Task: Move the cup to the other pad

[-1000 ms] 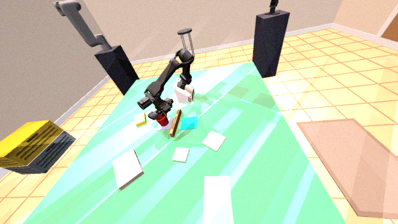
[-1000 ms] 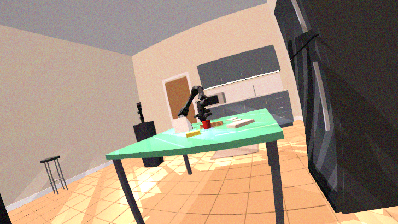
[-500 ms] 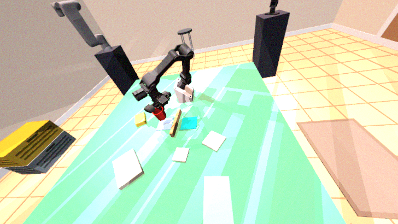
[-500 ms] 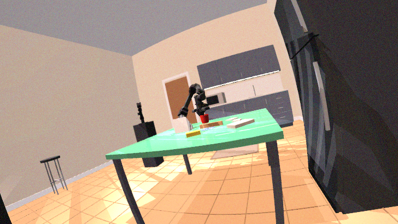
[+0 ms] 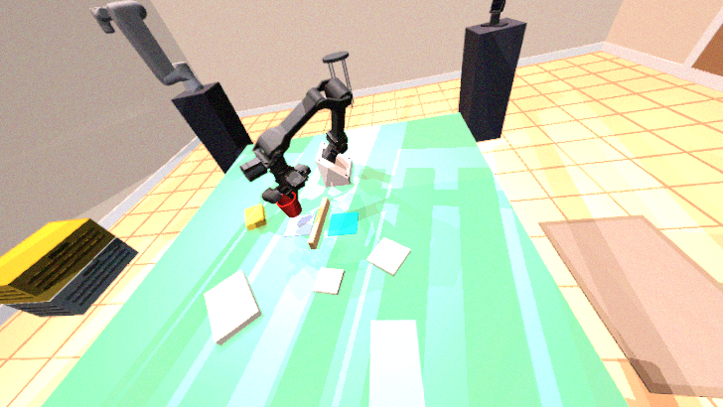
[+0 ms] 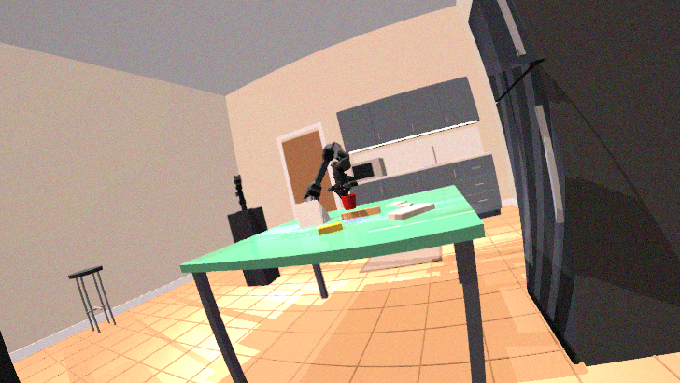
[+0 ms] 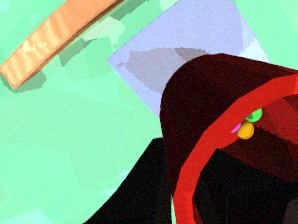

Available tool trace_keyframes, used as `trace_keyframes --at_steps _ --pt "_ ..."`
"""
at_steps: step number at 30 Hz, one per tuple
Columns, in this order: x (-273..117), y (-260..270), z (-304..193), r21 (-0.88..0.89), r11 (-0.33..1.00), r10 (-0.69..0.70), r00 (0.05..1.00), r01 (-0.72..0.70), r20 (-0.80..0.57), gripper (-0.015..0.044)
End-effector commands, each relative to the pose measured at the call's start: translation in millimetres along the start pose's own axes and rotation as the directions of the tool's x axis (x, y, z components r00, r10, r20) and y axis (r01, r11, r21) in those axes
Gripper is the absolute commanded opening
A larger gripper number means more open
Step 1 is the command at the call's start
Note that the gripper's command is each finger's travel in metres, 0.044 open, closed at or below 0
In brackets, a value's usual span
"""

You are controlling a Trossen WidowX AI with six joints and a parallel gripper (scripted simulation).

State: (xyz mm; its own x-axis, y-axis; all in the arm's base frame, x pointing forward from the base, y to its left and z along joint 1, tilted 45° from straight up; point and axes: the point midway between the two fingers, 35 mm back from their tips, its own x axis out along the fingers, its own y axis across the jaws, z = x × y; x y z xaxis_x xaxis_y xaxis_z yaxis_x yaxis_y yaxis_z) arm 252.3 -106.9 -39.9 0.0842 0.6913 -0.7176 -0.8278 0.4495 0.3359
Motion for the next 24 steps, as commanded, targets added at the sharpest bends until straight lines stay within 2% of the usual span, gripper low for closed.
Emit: trace_keyframes --at_steps 1,24 --pt "0.1 0.0 0.0 0.0 1.0 0.0 1.0 0.0 0.0 0.0" --pt "0.0 7.9 18.7 -0.003 1.0 -0.002 1.0 0.002 -0.001 0.0"
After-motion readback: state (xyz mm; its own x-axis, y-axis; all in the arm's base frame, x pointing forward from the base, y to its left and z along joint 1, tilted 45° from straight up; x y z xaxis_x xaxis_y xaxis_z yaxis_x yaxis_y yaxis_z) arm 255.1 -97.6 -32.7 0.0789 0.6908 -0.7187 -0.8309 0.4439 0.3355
